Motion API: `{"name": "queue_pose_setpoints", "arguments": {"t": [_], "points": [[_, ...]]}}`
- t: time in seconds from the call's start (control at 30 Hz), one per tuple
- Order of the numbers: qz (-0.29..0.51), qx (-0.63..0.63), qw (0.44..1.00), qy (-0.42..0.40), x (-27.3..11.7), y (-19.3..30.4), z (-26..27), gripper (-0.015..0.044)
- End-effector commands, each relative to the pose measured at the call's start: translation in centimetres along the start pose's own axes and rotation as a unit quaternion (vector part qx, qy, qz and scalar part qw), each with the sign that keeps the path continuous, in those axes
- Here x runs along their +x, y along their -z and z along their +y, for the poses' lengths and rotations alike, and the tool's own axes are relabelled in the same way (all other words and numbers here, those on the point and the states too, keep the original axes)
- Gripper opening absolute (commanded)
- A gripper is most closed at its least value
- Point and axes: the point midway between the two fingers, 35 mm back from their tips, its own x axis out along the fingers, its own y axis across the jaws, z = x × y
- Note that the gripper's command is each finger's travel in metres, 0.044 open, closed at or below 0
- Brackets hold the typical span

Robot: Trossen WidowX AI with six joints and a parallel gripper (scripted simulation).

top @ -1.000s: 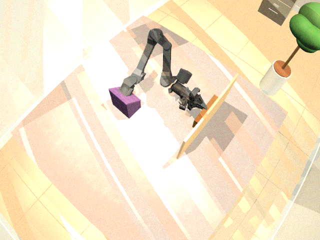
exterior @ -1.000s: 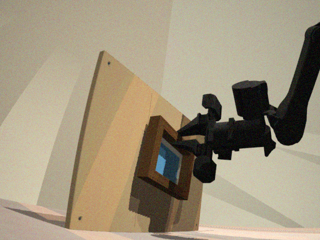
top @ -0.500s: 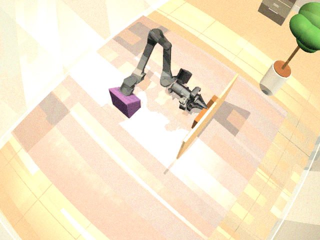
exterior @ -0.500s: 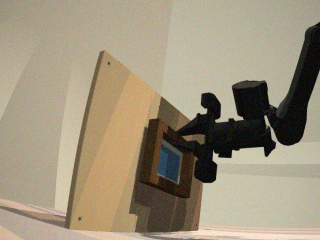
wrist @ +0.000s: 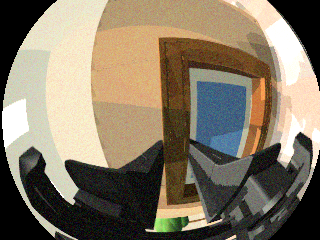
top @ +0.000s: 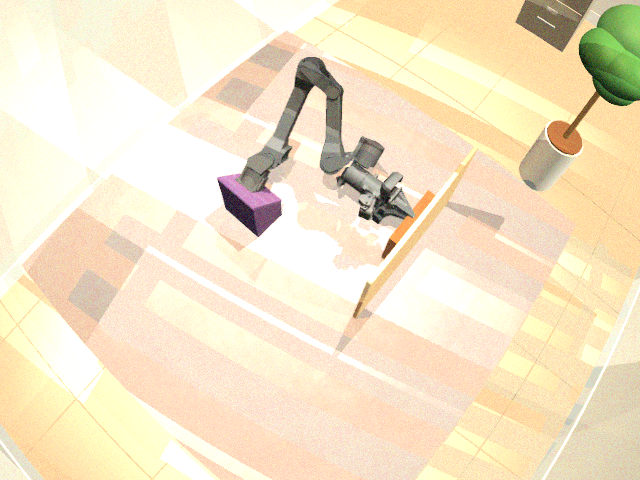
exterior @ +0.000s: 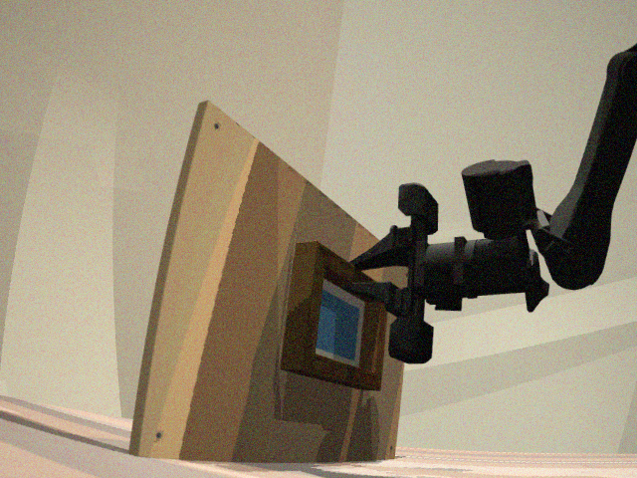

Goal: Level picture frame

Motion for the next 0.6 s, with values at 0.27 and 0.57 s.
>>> {"name": "queue_pose_setpoints", "arguments": {"t": [0.27, 0.57], "points": [[0.000, 0.001, 1.000, 0.000, 0.0, 0.0, 0.0, 0.0260], [-0.001, 0.058, 0.998, -0.002, -6.2, 0.8, 0.0, 0.0260]]}}
